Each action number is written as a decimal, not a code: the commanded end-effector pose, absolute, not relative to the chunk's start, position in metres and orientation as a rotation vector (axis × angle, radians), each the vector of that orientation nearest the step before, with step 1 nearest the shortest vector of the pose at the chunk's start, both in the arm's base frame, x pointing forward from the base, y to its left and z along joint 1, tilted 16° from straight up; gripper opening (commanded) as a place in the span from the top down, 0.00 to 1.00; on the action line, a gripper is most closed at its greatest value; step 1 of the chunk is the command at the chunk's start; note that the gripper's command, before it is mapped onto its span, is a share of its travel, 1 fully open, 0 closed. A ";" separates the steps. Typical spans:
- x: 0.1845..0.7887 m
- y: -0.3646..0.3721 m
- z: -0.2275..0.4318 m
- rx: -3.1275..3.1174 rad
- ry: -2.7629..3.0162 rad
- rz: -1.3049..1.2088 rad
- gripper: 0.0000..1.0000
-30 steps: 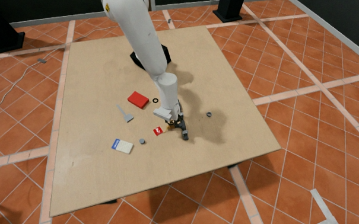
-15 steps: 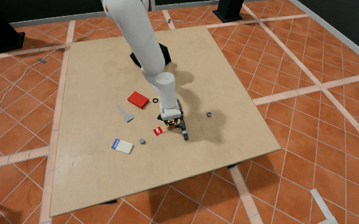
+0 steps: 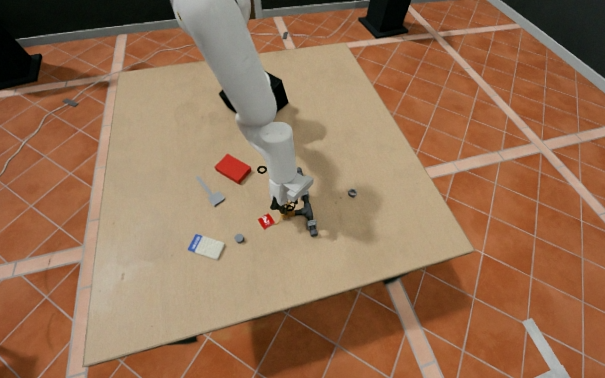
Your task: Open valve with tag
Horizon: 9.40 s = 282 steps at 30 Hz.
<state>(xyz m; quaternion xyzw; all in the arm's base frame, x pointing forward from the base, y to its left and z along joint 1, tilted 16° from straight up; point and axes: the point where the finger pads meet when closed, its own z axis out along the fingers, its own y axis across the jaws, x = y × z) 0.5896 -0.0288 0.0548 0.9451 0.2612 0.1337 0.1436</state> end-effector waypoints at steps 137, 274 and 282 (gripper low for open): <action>0.591 -0.028 0.056 1.218 -2.966 0.513 0.00; 0.591 -0.028 0.056 1.252 -2.947 0.513 0.00; 0.591 -0.028 0.056 1.218 -2.966 0.513 0.00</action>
